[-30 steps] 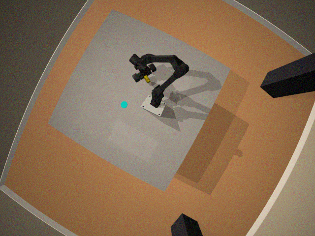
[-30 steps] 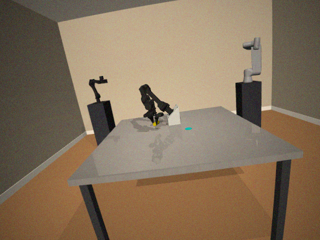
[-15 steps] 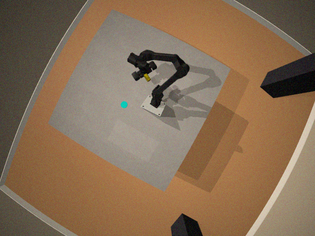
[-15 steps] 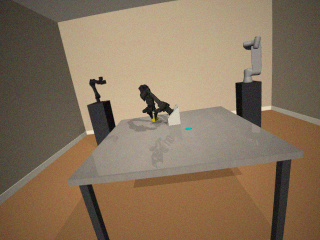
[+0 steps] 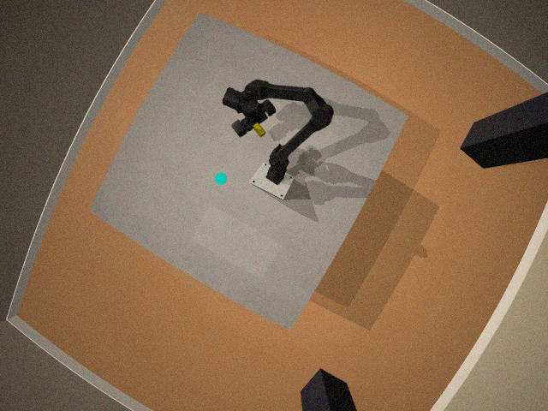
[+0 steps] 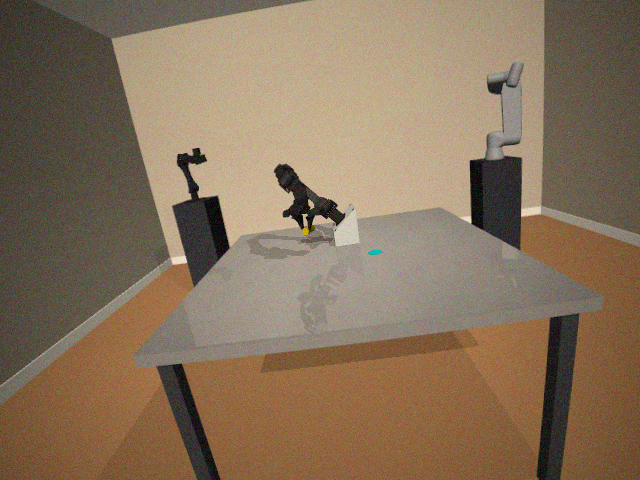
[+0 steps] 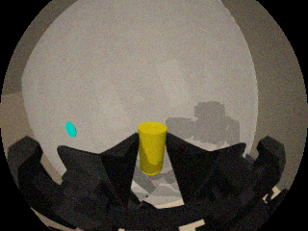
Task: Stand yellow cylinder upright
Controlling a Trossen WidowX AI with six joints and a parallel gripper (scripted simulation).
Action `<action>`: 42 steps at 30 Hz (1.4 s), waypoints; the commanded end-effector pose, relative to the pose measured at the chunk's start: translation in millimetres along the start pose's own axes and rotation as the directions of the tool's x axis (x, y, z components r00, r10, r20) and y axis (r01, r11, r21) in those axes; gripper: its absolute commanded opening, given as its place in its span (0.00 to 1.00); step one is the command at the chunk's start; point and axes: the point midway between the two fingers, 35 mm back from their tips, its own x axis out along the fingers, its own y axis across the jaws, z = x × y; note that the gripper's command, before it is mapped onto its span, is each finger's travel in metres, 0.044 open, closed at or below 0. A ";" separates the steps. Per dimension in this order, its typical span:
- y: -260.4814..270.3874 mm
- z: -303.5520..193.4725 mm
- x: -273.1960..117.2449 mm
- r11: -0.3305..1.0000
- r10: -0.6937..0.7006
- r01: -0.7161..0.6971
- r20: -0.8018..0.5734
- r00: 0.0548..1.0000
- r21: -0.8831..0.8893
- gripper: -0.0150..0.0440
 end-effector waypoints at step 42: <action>128.0 11.8 -19.8 0.759 0.060 -0.055 -0.014 0.998 -0.649 0.43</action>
